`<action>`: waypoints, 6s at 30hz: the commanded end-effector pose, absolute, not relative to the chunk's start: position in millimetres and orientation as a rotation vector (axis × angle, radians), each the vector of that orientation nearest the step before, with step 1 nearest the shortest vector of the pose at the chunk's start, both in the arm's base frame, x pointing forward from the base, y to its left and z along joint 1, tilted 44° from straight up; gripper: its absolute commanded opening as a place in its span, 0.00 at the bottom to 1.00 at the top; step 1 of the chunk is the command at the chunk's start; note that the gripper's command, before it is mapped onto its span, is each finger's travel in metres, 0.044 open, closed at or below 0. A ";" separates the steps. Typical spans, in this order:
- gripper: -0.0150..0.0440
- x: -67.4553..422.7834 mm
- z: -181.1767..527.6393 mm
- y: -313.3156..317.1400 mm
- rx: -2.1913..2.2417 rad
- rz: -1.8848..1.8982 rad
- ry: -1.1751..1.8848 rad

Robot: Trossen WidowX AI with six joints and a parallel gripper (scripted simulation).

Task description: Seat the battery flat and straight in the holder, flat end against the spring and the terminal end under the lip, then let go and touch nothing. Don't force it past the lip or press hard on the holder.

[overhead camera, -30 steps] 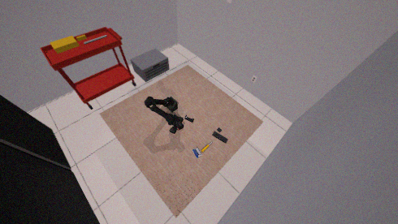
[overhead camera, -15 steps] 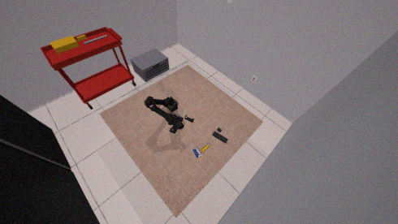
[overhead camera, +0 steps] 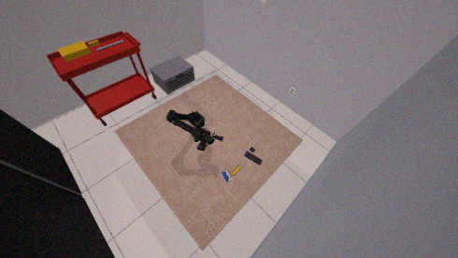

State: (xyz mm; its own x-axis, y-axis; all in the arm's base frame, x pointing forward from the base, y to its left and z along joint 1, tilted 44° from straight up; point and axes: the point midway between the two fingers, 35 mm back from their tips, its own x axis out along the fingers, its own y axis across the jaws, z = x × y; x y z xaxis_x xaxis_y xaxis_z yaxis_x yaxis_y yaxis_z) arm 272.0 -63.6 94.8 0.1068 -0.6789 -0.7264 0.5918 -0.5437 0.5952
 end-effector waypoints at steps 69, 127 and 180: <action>0.39 264.9 -23.7 59.4 -0.899 -0.147 1.376; 0.39 260.5 -41.5 32.6 -0.874 0.044 1.064; 0.39 239.6 -39.8 22.7 -0.877 0.039 1.077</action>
State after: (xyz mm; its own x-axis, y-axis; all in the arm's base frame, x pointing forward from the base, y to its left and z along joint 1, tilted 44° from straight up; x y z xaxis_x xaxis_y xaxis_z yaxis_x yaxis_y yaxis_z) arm 243.8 25.1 -37.8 0.5185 -0.3656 -0.7730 -0.4257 0.6736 -0.6042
